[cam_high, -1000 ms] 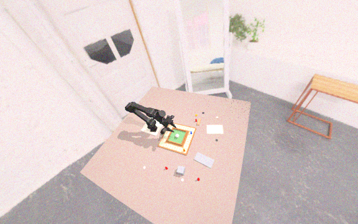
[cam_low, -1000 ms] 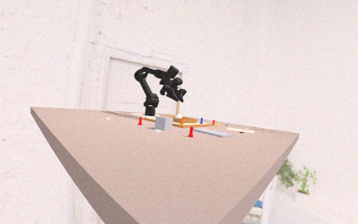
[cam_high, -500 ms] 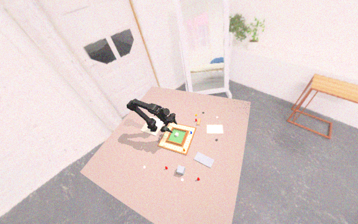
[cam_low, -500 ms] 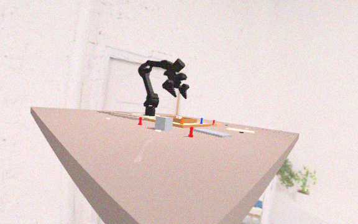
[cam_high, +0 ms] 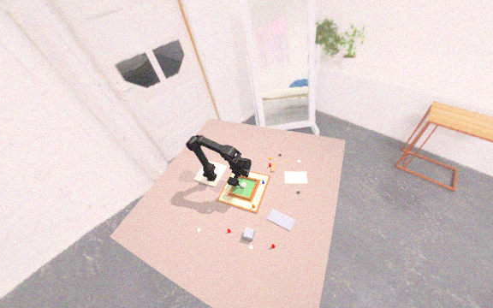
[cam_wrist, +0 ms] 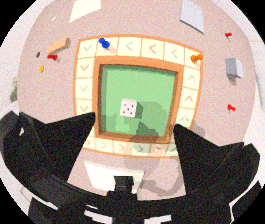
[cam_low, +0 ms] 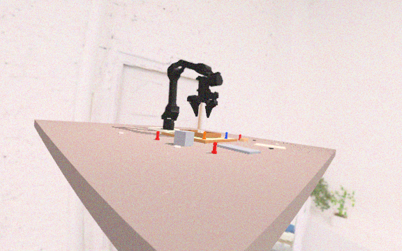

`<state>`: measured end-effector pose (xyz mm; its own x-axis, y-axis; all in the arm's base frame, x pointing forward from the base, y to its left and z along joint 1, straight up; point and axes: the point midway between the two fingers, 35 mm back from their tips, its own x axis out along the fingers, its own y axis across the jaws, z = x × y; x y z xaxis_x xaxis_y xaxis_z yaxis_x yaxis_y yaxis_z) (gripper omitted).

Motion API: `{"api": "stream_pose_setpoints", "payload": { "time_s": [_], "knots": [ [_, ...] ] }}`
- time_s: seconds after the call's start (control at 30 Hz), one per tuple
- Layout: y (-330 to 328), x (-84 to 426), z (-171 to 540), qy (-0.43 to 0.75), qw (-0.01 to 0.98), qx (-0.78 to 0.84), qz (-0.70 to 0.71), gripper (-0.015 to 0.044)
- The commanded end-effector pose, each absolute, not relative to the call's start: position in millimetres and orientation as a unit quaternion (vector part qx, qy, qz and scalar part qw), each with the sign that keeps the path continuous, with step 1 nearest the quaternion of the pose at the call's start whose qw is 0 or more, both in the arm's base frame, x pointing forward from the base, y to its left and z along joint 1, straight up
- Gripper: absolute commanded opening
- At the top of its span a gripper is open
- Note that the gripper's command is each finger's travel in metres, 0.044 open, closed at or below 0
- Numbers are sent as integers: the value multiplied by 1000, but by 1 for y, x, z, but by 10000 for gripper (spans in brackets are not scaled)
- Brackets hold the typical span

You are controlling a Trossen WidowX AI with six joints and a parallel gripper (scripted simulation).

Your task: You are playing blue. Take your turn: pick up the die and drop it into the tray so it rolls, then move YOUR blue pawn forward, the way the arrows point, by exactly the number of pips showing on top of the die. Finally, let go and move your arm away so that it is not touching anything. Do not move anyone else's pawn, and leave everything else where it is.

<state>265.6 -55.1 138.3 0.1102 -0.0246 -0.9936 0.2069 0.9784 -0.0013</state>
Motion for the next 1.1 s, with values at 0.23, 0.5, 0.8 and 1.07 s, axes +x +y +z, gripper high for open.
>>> {"api": "stream_pose_setpoints", "payload": {
  "time_s": [0.23, 0.5, 0.8, 1.07],
  "knots": [
    [-22, 360, 128, 683, 728, -45, 39, 200],
    [-2, 394, 113, 687, 716, -91, 87, 200],
    [-4, 393, 97, 687, 716, -91, 87, 200],
    [-4, 393, 92, 687, 716, -91, 87, 200]
  ]
}}
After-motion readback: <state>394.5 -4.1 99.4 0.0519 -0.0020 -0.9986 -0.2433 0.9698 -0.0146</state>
